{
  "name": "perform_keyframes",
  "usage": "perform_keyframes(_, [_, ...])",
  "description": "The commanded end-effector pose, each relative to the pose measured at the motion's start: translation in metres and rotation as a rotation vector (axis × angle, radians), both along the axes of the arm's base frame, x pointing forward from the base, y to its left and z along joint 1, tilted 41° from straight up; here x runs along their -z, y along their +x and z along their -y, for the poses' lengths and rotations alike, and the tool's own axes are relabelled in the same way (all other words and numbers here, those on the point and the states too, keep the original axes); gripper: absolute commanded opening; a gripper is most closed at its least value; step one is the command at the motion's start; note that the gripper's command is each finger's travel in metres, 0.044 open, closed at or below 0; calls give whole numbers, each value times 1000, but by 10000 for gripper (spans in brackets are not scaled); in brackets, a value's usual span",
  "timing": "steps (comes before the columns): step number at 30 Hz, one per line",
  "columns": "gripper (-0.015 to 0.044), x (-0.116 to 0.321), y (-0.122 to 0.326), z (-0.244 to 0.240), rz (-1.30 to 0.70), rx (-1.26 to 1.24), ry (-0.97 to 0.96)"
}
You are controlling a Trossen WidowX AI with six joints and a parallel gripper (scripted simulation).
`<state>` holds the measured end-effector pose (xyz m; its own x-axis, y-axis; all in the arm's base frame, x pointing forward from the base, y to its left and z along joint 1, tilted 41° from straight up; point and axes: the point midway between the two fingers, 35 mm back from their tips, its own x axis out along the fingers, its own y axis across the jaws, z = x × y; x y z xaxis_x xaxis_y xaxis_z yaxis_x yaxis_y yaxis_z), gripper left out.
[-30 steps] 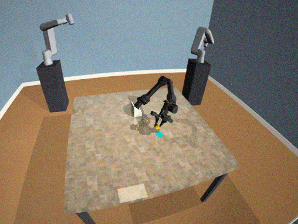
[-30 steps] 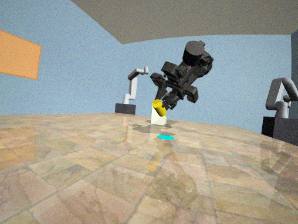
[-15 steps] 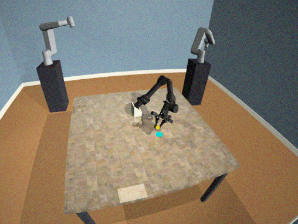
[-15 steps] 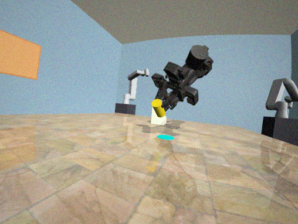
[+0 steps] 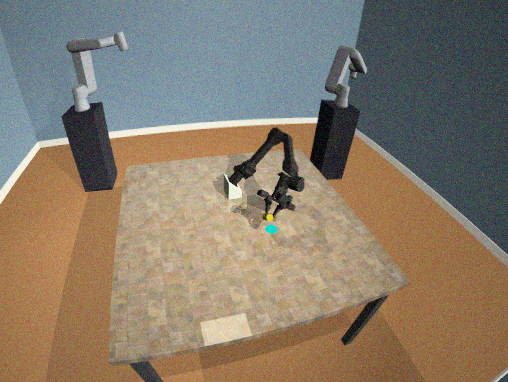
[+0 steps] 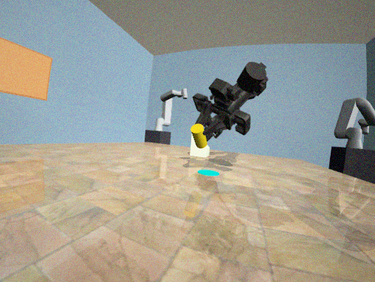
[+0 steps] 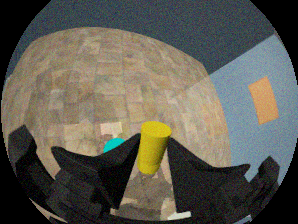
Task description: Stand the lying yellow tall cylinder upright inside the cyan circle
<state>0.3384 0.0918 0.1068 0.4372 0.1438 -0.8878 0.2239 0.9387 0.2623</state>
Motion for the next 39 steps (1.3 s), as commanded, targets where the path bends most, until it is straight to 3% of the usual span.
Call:
perform_keyframes(1, [105, -1, -1, 1, 21, 17, -8])
perform_keyframes(39, [105, -10, -4, -2, 261, 145, -33])
